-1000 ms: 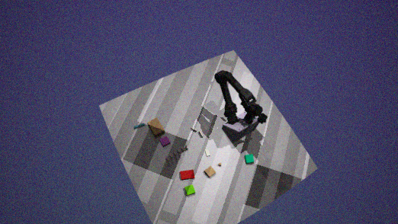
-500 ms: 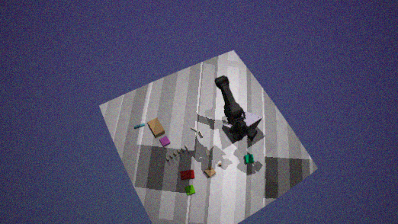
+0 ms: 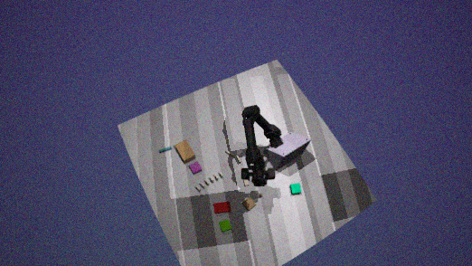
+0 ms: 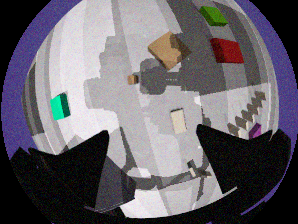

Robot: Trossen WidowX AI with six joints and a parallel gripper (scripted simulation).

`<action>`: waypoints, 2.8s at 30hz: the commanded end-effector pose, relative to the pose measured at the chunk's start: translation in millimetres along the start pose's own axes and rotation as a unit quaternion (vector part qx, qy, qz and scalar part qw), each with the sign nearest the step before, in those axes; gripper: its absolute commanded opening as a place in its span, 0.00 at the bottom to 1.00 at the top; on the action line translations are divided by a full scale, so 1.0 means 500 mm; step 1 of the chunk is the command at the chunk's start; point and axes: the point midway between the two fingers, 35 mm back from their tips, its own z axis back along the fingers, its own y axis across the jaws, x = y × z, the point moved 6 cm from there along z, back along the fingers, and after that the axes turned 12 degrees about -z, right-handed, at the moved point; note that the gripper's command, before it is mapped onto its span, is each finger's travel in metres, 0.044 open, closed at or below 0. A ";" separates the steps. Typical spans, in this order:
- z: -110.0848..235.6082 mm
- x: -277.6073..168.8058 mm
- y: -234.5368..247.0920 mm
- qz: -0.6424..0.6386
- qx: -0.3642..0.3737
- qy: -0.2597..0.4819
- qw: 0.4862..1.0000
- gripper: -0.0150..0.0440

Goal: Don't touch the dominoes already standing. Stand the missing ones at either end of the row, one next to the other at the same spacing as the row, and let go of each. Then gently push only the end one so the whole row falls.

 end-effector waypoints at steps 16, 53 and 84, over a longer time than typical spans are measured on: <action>-0.192 -0.003 -0.106 0.119 -0.050 0.066 0.989 1.00; -0.235 -0.014 -0.108 0.119 -0.051 0.067 0.989 0.44; 0.069 0.138 -0.047 0.011 -0.054 0.057 0.997 0.44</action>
